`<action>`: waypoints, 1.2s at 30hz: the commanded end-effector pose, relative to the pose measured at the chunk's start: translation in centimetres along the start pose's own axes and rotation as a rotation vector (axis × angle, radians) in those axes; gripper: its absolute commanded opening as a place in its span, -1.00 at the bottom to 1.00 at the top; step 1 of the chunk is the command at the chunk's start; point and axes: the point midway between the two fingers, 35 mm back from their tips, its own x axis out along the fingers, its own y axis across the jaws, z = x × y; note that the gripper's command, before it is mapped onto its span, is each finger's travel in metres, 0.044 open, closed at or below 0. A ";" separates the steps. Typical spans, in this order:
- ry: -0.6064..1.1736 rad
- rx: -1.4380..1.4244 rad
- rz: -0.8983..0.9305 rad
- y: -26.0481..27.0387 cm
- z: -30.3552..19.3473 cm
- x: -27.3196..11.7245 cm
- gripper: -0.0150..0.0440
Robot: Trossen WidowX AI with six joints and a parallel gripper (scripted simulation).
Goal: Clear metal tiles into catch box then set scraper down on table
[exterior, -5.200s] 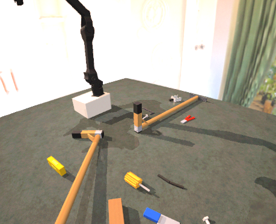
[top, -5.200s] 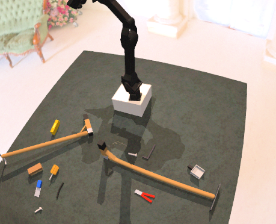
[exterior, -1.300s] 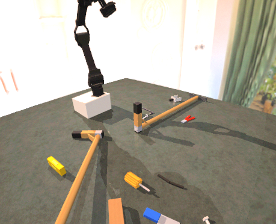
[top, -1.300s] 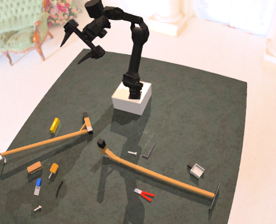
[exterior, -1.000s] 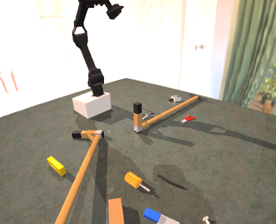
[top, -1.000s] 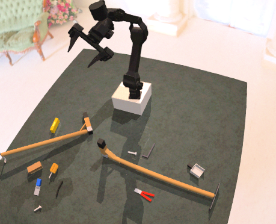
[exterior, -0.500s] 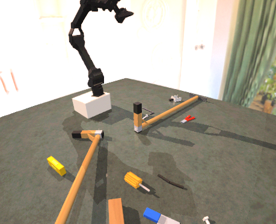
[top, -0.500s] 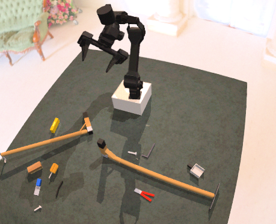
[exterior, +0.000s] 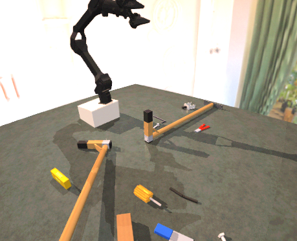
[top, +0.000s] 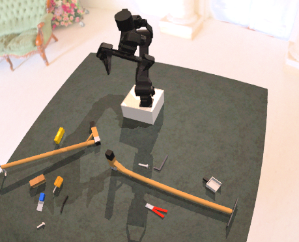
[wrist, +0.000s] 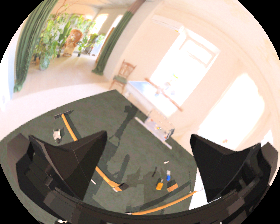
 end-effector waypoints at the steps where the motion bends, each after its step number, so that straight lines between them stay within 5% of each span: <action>1: -0.020 0.035 0.059 1.9 0.1 -0.1 1.00; 36: -0.028 0.255 0.491 15.0 -0.4 -2.2 1.00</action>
